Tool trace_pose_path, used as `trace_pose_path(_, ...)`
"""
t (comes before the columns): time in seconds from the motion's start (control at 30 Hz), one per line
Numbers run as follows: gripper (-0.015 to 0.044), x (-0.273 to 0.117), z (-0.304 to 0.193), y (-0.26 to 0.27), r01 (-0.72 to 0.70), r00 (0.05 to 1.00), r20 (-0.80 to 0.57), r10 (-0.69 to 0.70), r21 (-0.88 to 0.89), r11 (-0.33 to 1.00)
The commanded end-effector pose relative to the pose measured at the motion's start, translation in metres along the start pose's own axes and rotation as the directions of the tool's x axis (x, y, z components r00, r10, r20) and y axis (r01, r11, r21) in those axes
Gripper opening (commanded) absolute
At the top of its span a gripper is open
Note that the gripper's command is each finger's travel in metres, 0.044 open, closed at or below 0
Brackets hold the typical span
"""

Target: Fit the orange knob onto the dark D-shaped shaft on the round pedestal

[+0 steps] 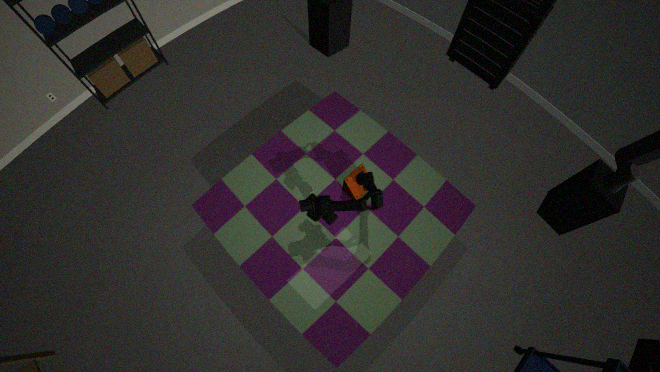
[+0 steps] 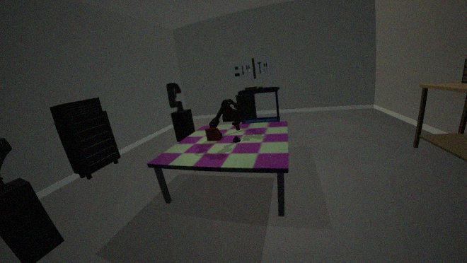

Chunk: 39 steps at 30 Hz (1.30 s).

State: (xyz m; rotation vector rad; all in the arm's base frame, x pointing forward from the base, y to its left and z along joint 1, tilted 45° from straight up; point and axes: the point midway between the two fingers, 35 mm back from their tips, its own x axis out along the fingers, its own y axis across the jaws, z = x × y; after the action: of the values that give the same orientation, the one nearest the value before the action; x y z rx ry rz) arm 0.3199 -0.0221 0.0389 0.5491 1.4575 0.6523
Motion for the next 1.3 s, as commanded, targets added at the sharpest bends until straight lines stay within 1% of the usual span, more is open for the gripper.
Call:
trace_pose_path(0.0, 0.0, 0.003, -0.002, -0.015, 0.003, 1.0, 0.001, -0.003, 0.004, 1.0)
trace_pose_path(0.6, 0.0, 0.02, -0.013, -0.067, -0.005, 1.0, 0.001, 0.005, -0.003, 1.0)
trace_pose_path(0.77, 0.0, 0.024, -0.013, -0.067, -0.005, 1.0, 0.001, 0.005, -0.003, 1.0)
trace_pose_path(1.03, 0.0, 0.046, -0.013, -0.067, -0.006, 1.0, 0.001, 0.006, -0.003, 1.0)
trace_pose_path(1.27, 0.0, 0.043, -0.012, -0.067, -0.006, 1.0, 0.001, 0.006, -0.007, 1.0)
